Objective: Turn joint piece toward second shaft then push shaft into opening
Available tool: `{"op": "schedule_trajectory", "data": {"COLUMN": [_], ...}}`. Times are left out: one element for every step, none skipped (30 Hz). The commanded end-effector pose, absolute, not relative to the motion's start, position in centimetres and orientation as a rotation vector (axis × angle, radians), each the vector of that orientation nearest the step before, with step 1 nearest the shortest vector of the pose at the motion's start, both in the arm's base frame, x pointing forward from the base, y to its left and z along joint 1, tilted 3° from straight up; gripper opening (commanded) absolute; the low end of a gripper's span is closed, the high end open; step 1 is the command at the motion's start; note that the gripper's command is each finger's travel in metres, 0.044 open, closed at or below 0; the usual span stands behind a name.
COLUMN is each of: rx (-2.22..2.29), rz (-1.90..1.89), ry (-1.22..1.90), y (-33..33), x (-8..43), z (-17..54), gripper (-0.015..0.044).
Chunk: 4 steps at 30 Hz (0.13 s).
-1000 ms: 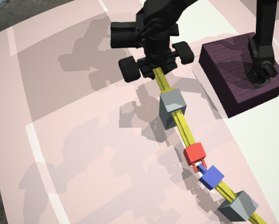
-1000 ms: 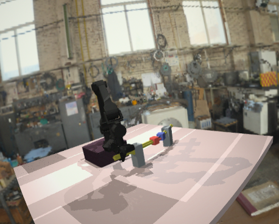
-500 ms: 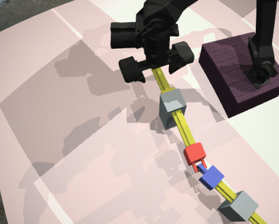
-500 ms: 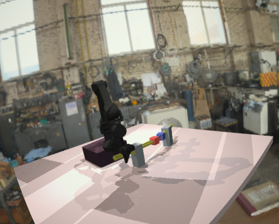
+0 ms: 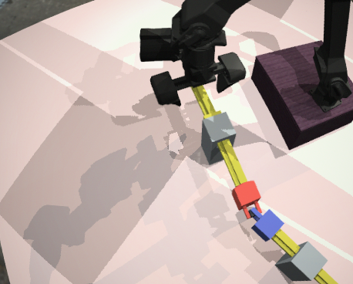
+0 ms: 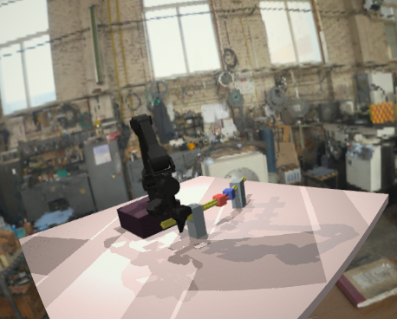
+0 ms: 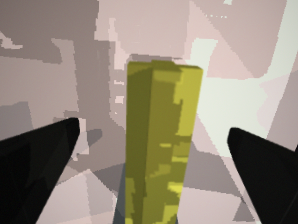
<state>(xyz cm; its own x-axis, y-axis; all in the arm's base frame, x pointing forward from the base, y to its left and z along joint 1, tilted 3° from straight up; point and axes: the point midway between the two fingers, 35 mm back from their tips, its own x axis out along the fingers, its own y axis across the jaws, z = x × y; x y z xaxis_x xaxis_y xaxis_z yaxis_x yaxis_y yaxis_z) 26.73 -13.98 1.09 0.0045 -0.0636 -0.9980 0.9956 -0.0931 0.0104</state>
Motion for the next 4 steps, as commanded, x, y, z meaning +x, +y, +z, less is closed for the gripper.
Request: {"op": "schedule_trajectory", "data": {"rx": [1.235,1.236,1.236,1.236], "rz": [-1.296,-1.295,-1.295,-1.295], "ry": [1.110,1.110,1.110,1.110], "y": [-13.97,-13.95,-13.94,-13.94], "x": [26.78,26.76,26.75,26.75], "z": [2.96,3.65,3.88,3.88], "gripper": [0.0440,0.0440,0.0440,0.0440]}}
